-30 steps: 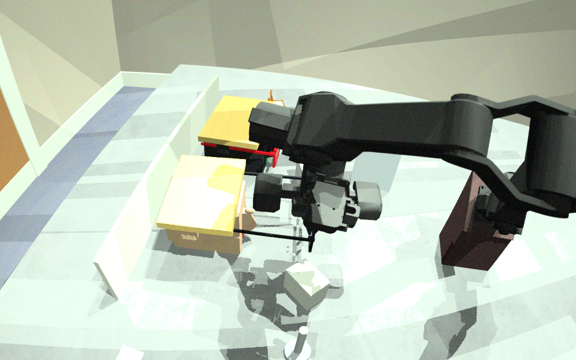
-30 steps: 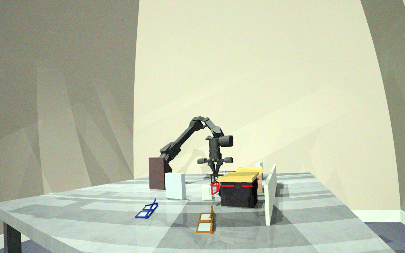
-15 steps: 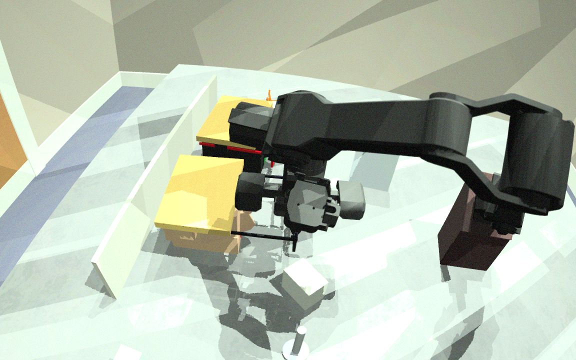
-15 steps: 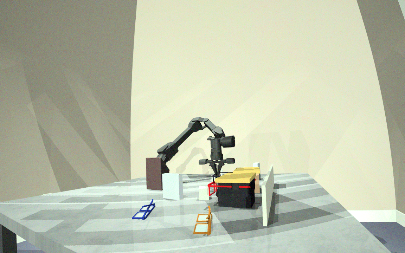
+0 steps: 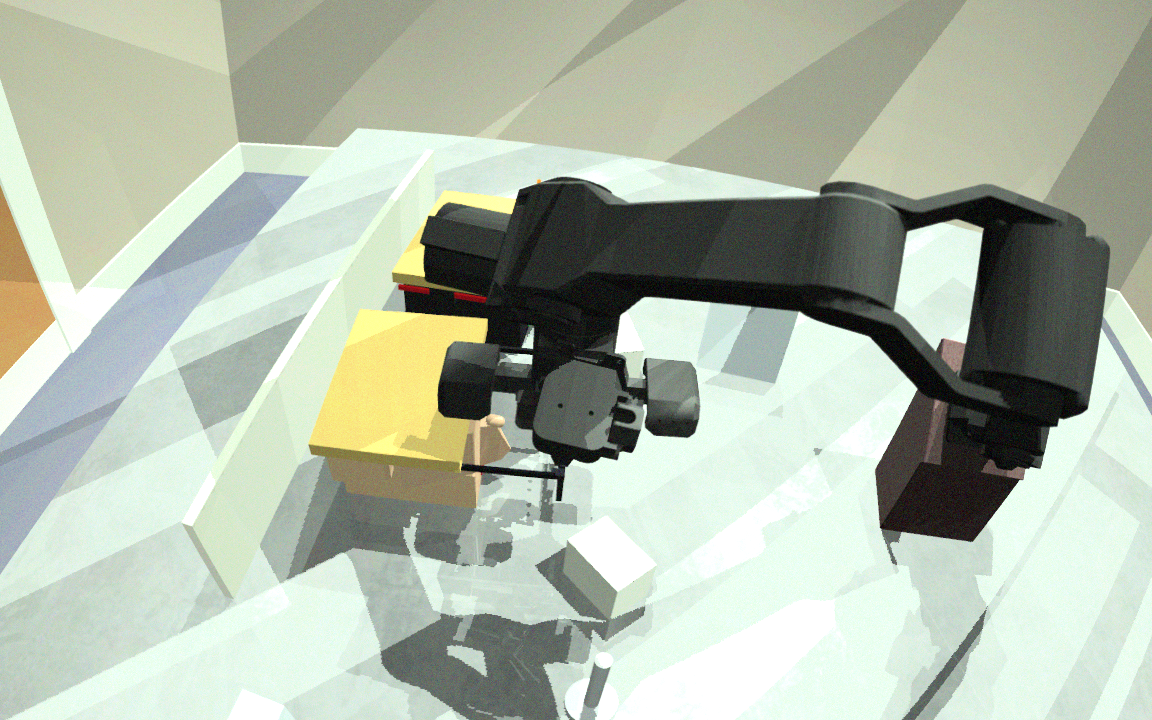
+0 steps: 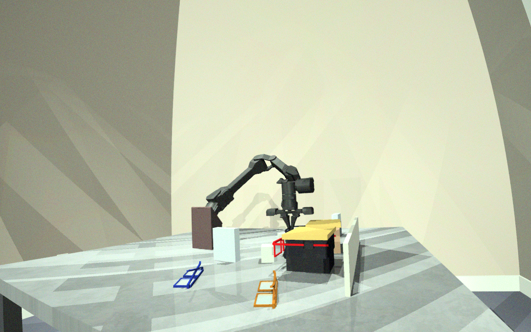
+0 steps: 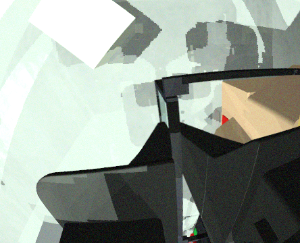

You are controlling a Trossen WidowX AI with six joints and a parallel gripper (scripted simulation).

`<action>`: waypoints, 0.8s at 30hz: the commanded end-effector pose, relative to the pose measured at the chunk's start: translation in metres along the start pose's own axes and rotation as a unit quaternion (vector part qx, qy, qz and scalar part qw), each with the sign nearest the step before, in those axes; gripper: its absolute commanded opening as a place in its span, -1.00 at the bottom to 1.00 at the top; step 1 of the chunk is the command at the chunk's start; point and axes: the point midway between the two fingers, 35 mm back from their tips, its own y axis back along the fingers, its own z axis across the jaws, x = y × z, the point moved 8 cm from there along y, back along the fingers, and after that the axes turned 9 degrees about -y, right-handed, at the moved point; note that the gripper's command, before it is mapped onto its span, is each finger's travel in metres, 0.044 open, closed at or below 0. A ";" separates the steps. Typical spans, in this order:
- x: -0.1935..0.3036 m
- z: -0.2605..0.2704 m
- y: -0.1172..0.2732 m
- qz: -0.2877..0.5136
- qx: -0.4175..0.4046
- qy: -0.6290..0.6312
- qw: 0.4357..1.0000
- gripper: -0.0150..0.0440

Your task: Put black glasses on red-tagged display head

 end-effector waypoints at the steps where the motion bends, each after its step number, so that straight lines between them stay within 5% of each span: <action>1: -0.002 -0.007 0.001 -0.002 0.003 -0.001 1.000 -0.49; 24: -0.007 -0.038 0.002 -0.002 0.003 0.000 1.000 -0.49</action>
